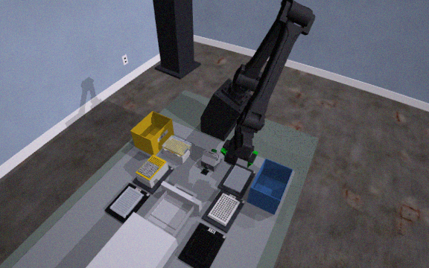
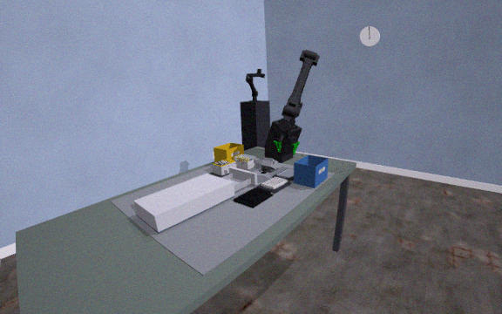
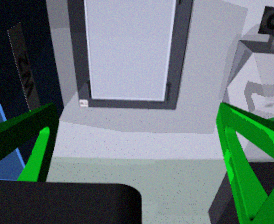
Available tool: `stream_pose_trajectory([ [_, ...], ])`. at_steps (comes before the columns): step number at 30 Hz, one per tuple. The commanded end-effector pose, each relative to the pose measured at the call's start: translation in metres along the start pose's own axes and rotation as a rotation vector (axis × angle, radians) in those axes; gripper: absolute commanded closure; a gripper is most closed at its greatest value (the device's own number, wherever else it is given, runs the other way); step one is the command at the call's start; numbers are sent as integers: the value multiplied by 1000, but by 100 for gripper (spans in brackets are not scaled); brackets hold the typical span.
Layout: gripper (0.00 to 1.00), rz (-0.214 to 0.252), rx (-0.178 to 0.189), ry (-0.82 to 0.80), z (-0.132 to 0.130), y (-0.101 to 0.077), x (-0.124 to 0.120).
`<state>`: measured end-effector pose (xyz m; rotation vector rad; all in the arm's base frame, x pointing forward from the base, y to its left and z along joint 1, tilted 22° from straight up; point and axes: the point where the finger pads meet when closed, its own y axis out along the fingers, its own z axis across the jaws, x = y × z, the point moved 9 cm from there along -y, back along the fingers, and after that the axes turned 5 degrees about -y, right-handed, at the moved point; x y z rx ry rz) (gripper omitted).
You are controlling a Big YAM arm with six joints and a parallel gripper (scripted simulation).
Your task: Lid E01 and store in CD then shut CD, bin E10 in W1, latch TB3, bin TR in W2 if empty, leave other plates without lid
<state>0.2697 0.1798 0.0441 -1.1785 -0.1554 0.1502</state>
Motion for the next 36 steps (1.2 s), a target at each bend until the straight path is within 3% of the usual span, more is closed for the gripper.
stream_pose_trajectory([
  [1,0,-36,9,29,9,-7,3],
  [11,0,-31,9,35,13,-7,3],
  [16,0,-14,2,38,13,7,-3],
  [36,0,-28,6,48,10,25,0],
])
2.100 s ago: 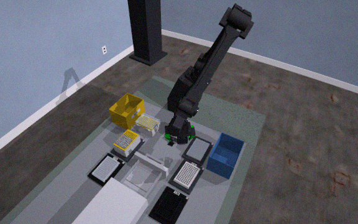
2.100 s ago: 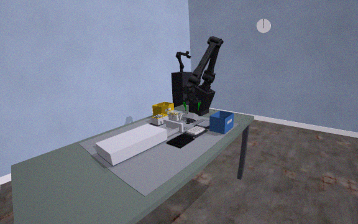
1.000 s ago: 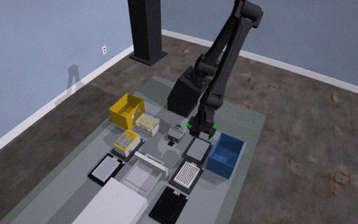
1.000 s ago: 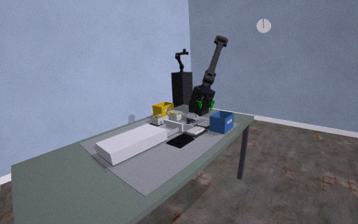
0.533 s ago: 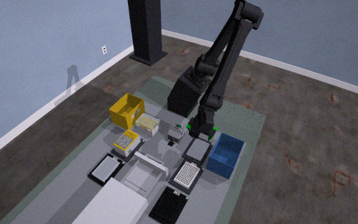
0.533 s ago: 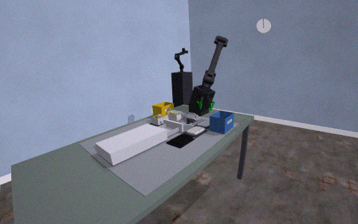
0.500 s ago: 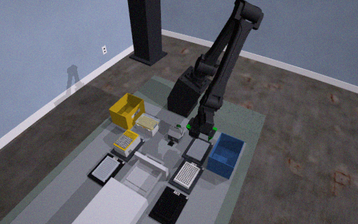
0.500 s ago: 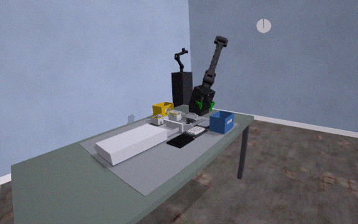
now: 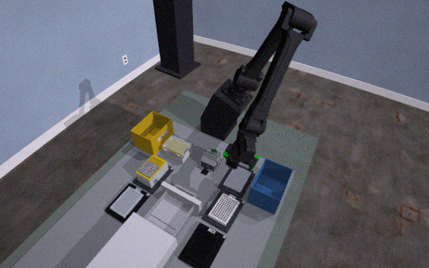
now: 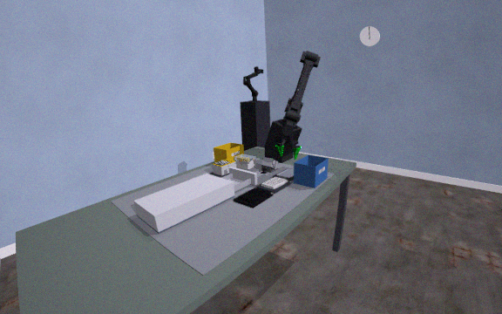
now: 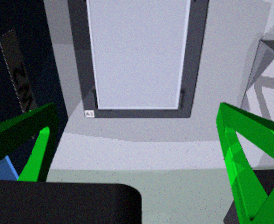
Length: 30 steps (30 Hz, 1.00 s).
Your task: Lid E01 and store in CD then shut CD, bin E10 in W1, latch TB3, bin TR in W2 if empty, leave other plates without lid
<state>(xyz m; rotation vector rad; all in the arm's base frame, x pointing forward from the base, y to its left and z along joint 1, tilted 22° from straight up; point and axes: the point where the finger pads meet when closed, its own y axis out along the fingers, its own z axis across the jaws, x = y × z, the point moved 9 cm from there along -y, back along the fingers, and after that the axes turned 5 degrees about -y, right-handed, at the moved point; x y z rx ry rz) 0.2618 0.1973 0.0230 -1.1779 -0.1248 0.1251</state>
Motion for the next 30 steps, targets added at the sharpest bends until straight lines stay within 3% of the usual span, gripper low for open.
stream_pose_trajectory([
  [1,0,-13,0,8,1,3,3],
  [14,0,-16,4,-2,5,20,5],
  [17,0,-33,8,10,2,17,10],
  [30,0,-22,7,-4,7,39,8],
])
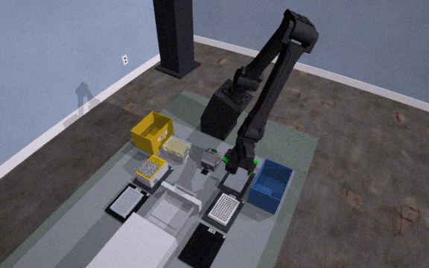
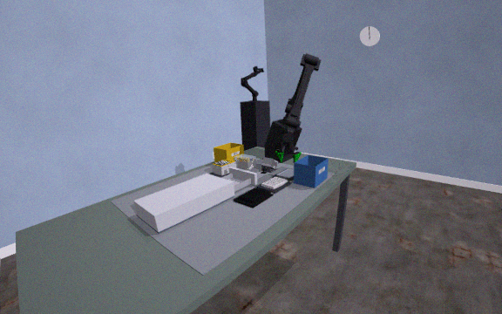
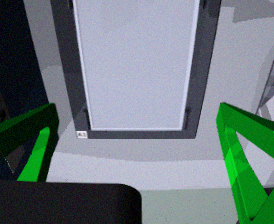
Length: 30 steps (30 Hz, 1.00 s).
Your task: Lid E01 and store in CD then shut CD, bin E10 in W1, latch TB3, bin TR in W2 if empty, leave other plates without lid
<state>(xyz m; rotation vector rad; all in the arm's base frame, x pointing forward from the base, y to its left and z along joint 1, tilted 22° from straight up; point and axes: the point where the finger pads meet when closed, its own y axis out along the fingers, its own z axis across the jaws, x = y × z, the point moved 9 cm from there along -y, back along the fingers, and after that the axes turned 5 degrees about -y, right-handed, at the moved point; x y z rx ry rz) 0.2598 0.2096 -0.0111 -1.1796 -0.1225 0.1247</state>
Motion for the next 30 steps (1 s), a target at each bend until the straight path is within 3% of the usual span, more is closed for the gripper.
stream_pose_trajectory([
  [1,0,-22,8,-6,8,4,9],
  [4,0,-34,11,7,4,1,10],
  [30,0,-18,5,2,5,38,6],
])
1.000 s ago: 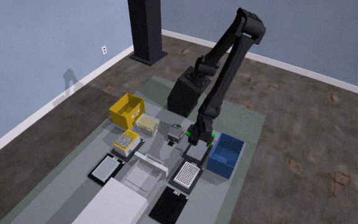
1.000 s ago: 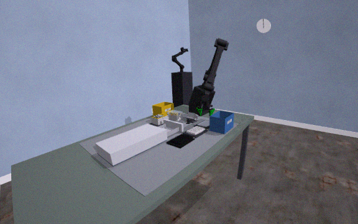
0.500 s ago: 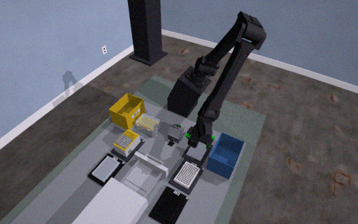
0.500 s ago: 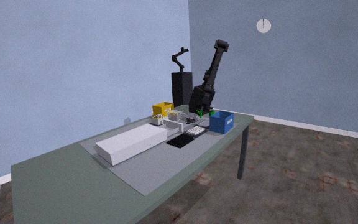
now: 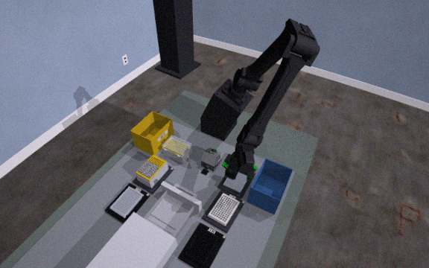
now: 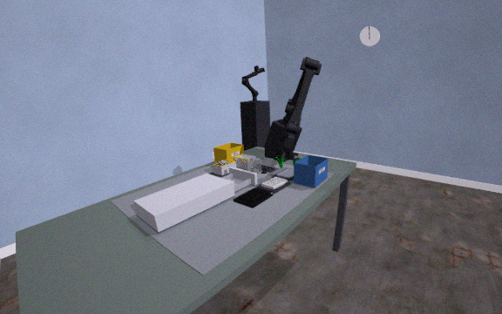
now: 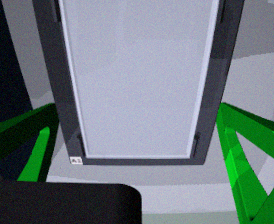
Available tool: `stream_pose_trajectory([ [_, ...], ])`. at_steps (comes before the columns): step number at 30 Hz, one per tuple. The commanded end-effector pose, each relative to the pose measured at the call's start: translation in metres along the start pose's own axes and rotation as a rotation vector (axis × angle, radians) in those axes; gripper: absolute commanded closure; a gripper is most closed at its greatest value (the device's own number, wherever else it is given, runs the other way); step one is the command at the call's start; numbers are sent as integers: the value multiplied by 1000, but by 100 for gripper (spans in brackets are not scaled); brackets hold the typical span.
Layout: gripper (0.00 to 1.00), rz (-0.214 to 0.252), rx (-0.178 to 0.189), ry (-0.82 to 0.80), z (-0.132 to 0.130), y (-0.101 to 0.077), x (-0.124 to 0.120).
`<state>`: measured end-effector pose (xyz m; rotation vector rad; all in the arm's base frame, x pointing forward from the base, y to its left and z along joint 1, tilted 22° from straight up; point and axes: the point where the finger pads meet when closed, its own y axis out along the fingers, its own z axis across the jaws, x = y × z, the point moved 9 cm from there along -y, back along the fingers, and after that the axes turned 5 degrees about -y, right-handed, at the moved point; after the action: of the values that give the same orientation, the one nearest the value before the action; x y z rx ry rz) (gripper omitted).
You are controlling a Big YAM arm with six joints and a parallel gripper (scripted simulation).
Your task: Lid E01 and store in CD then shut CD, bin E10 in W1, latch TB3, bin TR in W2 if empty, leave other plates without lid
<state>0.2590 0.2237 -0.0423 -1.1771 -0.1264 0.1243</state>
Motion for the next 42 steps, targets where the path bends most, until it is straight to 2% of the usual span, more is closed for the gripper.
stream_pose_trajectory([
  [1,0,-16,4,4,4,5,6],
  [5,0,-14,4,0,5,11,5],
  [7,0,-14,4,0,5,11,5],
  [8,0,-29,8,12,2,6,8],
  [10,0,-15,4,3,1,7,5],
  [13,0,-13,3,0,5,16,4],
  [22,0,-11,3,1,4,29,3],
  [24,0,-11,3,1,4,29,3],
  [25,0,-26,9,5,5,24,7],
  [27,0,-11,2,2,3,33,3],
  [29,0,-14,3,3,1,27,4],
  [34,0,-14,3,3,1,27,4],
  [35,100,-14,3,3,1,27,4],
  [42,100,-14,3,3,1,27,4],
])
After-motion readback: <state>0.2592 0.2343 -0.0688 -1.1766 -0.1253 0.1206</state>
